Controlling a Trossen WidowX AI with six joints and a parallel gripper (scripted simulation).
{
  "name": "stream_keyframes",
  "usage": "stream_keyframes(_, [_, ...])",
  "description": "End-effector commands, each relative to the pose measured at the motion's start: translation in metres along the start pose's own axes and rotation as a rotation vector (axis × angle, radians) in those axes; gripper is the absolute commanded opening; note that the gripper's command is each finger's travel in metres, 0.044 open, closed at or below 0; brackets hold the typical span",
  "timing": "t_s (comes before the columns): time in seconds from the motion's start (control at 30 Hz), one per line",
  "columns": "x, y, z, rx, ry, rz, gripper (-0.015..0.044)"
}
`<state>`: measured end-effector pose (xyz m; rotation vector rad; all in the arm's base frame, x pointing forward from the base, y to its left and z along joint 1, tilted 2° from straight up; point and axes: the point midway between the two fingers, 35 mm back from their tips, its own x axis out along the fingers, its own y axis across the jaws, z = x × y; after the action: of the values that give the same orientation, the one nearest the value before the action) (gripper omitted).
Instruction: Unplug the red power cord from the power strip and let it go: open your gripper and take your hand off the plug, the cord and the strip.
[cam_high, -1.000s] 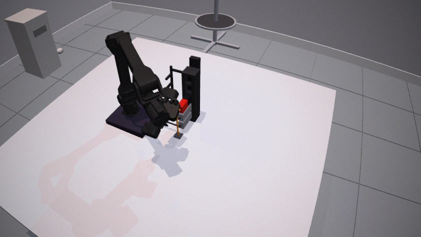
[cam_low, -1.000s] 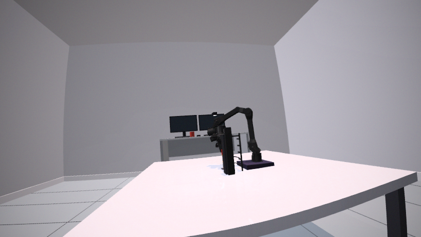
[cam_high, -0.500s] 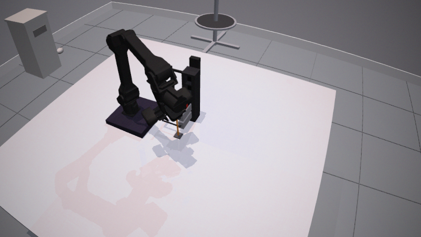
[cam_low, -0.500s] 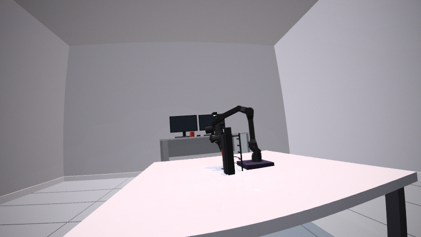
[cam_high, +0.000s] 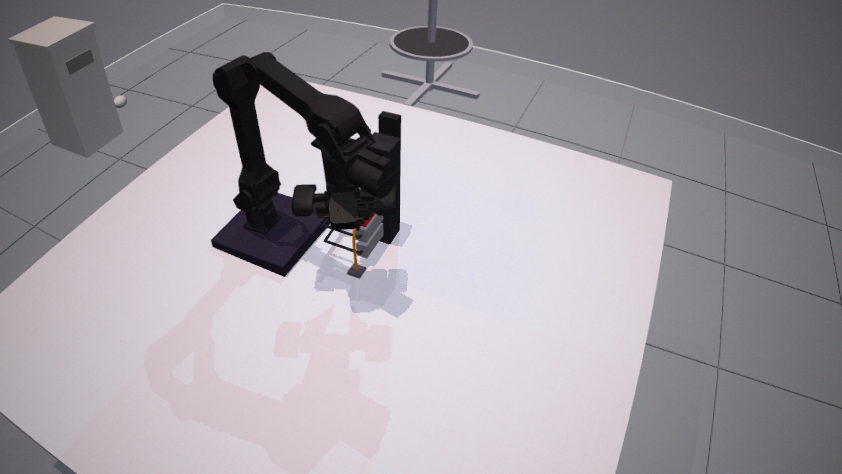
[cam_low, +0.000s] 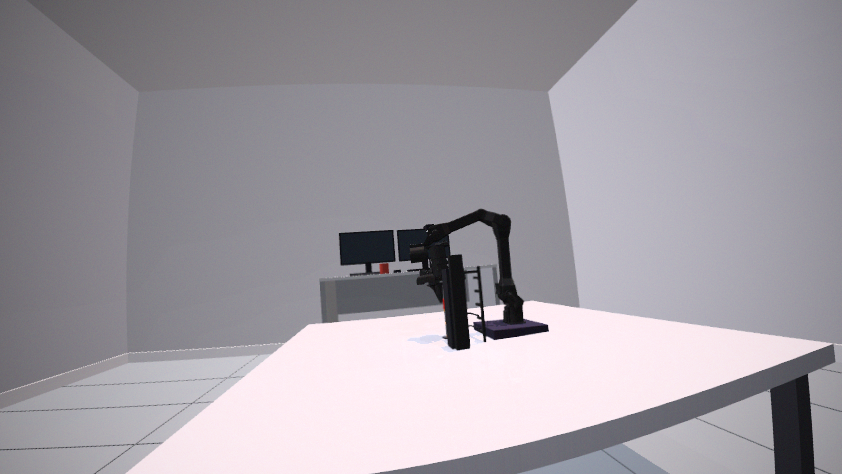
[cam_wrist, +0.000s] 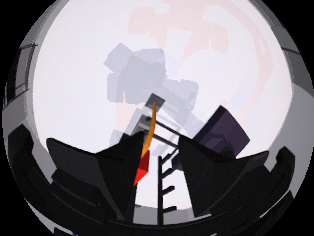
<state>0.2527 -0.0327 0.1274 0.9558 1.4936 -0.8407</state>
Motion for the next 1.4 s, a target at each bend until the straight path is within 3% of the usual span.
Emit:
stream_keyframes(0.0, [-0.015,0.01,-0.012,0.414,-0.136,0.004,0.016])
stream_keyframes(1.37, [-0.011,0.025,-0.046,0.414,-0.133,0.005,0.016])
